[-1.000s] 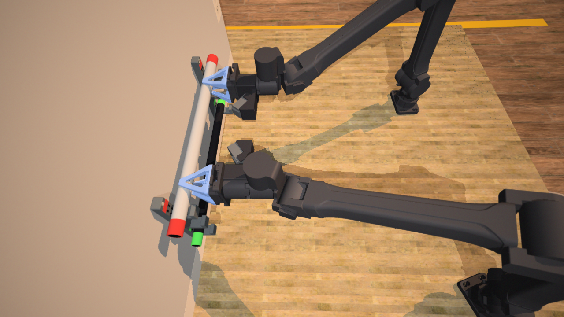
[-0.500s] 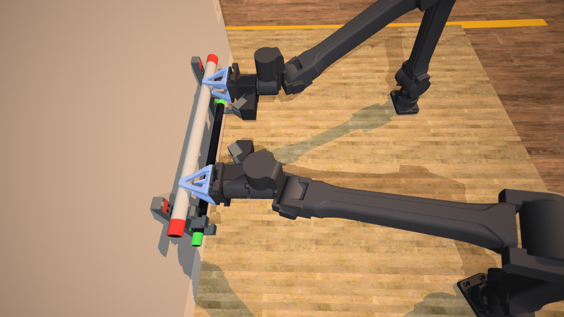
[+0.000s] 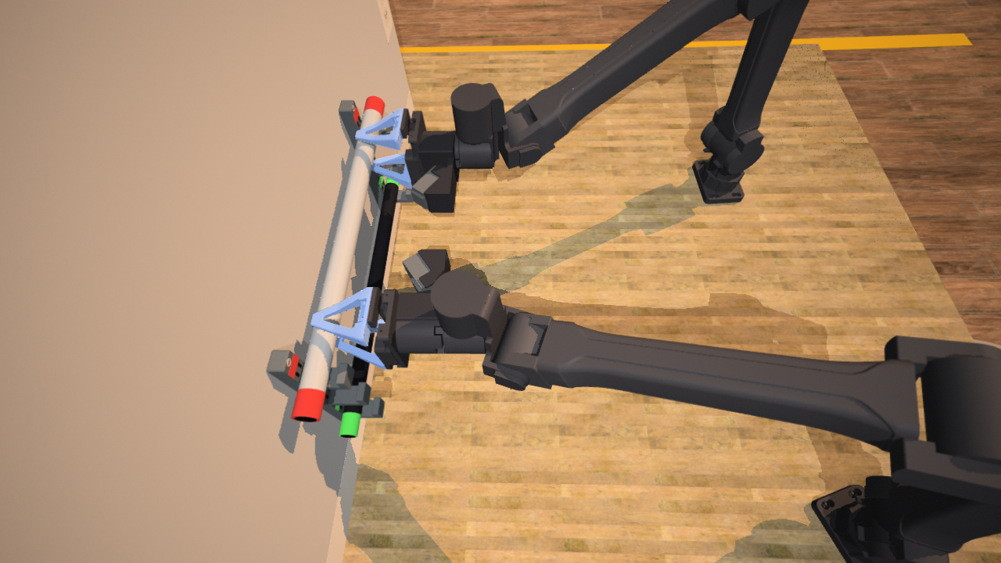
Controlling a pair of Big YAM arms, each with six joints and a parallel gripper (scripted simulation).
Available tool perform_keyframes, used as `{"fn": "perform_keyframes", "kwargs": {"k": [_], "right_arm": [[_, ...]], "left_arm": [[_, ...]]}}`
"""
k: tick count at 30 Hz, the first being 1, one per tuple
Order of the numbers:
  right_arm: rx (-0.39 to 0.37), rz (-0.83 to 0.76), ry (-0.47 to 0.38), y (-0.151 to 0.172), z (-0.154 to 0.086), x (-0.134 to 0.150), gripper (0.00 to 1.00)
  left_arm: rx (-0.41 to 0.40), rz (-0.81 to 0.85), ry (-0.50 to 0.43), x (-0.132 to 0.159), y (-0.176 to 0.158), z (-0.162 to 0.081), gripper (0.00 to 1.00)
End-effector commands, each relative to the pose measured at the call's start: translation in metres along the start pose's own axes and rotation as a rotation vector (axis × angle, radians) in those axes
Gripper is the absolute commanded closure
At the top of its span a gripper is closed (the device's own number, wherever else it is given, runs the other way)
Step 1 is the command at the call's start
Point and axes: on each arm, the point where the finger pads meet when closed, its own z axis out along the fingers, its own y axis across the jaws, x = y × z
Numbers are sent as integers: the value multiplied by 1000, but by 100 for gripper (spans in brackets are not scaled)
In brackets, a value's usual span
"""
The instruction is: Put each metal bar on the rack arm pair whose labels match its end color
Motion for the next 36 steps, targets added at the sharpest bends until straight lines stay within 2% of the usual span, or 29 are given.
{"fn": "perform_keyframes", "kwargs": {"k": [1, 36], "right_arm": [[36, 30, 2, -17, 0, 0, 35], [43, 30, -6, -16, -5, -2, 35]], "left_arm": [[-42, -32, 8, 4, 18, 4, 36], [-49, -25, 6, 1, 17, -2, 36]]}}
